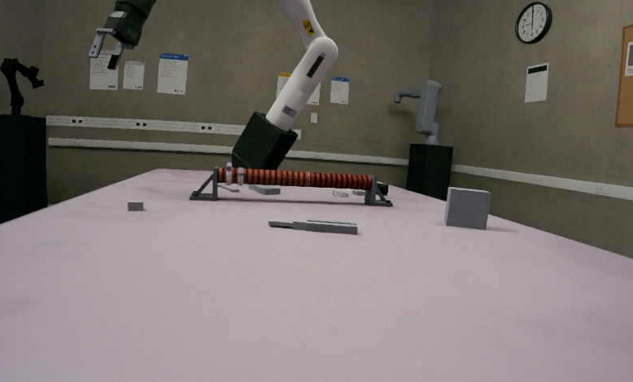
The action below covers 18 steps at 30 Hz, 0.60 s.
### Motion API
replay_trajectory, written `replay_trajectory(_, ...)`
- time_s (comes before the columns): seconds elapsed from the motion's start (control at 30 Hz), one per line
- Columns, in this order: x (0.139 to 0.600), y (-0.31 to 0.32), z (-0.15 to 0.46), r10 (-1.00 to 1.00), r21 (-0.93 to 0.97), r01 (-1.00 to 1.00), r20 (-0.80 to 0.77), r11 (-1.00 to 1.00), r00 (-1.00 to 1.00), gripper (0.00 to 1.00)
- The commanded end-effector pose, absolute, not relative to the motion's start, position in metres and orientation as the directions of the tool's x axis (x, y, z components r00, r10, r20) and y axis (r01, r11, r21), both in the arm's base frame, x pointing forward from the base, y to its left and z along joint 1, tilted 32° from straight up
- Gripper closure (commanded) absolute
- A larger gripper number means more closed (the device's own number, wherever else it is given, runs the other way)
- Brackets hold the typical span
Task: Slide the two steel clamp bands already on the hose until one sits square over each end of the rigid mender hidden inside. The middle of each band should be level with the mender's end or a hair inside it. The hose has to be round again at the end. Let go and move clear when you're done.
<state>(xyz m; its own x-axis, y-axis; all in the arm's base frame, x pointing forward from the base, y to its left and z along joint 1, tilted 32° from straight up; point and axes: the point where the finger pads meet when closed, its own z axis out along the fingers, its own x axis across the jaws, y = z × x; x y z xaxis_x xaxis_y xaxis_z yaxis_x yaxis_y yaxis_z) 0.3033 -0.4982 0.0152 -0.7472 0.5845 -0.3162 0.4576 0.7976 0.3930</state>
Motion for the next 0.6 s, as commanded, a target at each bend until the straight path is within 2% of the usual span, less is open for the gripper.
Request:
replay_trajectory(0.0, 0.303, -0.4993, 0.0161, 0.585, 0.391, 0.458, -0.318, 0.798, -0.746, 0.0)
replay_trajectory(0.53, 0.303, -0.4993, 0.0161, 0.585, 0.391, 0.458, -0.318, 0.798, -0.746, 0.0)
replay_trajectory(0.57, 0.3032, -0.499, 0.0162, 0.584, 0.392, 0.458, -0.318, 0.798, -0.747, 1.0)
